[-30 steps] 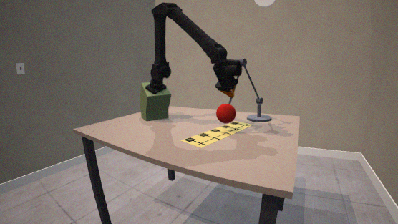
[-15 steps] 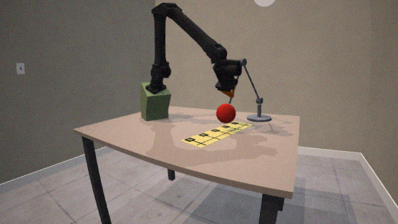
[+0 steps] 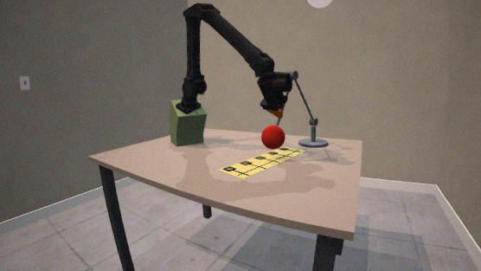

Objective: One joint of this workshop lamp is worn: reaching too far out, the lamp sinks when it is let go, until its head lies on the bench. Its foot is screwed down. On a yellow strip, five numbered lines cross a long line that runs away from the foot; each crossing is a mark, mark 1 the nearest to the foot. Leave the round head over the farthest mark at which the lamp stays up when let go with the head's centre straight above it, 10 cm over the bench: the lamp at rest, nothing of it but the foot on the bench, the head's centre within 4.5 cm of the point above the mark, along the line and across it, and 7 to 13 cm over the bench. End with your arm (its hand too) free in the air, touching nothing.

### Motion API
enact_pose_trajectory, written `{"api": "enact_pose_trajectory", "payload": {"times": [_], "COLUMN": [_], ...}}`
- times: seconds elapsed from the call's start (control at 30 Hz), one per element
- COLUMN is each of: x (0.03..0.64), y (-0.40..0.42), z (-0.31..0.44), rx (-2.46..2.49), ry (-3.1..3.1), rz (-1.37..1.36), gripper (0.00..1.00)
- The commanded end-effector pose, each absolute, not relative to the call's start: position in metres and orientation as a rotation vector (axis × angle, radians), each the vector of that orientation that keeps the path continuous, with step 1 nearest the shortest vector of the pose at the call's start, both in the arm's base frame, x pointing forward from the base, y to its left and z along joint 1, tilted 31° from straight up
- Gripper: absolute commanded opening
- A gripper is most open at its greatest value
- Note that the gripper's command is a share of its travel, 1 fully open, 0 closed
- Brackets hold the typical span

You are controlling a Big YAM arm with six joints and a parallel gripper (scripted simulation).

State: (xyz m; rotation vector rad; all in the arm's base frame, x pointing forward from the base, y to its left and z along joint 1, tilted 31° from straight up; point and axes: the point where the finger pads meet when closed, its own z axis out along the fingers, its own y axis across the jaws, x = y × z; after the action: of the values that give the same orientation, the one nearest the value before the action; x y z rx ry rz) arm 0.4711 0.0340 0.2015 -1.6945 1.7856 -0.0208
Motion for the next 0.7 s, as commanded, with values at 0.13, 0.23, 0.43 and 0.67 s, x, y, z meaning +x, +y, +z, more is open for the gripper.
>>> {"api": "enact_pose_trajectory", "payload": {"times": [0.13, 0.23, 0.43, 0.67], "x": [0.482, 0.482, 0.483, 0.486], "y": [0.013, 0.013, 0.009, -0.005], "z": [0.233, 0.233, 0.236, 0.245], "rx": [-1.653, -1.653, -1.653, -1.653], "ry": [1.785, 1.785, 1.785, 1.785], "rz": [-0.107, -0.107, -0.107, -0.107], "gripper": [0.0, 0.0, 0.0, 0.0]}}
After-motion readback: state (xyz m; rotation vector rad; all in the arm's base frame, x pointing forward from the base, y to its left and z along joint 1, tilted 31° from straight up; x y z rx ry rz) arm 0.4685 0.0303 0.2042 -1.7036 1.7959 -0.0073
